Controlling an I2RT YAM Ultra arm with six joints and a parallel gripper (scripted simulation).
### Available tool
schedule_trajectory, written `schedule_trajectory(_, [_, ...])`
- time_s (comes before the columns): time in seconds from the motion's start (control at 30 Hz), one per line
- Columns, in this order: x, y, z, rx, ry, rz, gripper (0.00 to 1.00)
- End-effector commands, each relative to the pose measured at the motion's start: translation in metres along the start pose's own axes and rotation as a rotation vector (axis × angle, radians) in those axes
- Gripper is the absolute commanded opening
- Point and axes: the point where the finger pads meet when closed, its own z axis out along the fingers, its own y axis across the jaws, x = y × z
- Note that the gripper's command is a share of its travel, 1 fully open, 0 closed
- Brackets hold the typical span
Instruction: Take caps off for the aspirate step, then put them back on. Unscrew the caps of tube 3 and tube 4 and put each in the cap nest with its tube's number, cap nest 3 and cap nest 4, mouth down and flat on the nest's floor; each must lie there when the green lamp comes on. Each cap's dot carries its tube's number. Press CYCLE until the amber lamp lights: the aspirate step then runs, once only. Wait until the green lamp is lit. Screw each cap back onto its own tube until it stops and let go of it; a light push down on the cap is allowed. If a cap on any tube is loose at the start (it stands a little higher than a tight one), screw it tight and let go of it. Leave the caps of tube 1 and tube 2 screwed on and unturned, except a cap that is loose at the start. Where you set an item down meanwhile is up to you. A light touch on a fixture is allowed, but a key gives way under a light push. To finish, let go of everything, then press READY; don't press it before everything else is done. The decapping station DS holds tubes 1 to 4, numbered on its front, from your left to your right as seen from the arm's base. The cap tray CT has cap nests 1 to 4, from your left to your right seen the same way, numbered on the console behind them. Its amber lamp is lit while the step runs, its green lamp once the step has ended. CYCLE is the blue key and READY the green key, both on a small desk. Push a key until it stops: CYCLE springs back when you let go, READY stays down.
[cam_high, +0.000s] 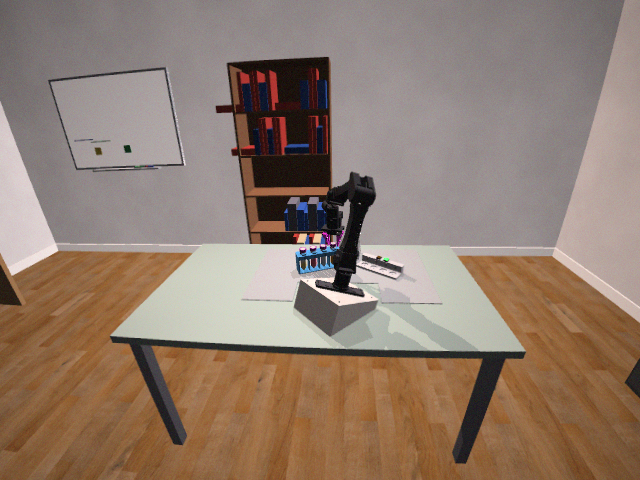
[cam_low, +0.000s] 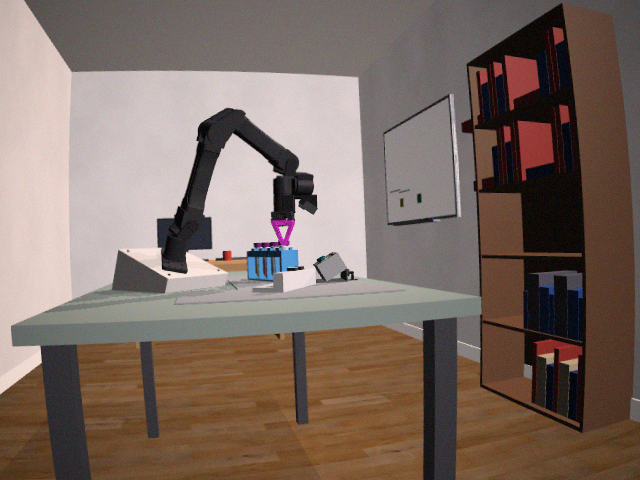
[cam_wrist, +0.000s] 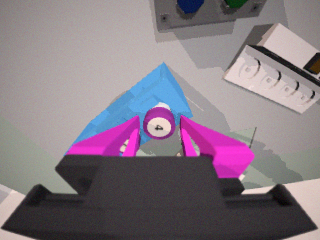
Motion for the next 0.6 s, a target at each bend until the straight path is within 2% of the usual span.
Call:
schedule_trajectory(0.0, [-0.0030,0.0028,-0.0056,-0.008,-0.019,-0.207,0.49])
schedule_trajectory(0.1, [-0.0029,0.0029,-0.0056,-0.007,-0.019,-0.327,0.49])
schedule_trajectory(0.17, [-0.0029,0.0029,-0.0056,-0.007,-0.019,-0.327,0.49])
schedule_trajectory(0.57, [-0.0026,0.0035,-0.0056,-0.002,-0.021,-0.807,0.49])
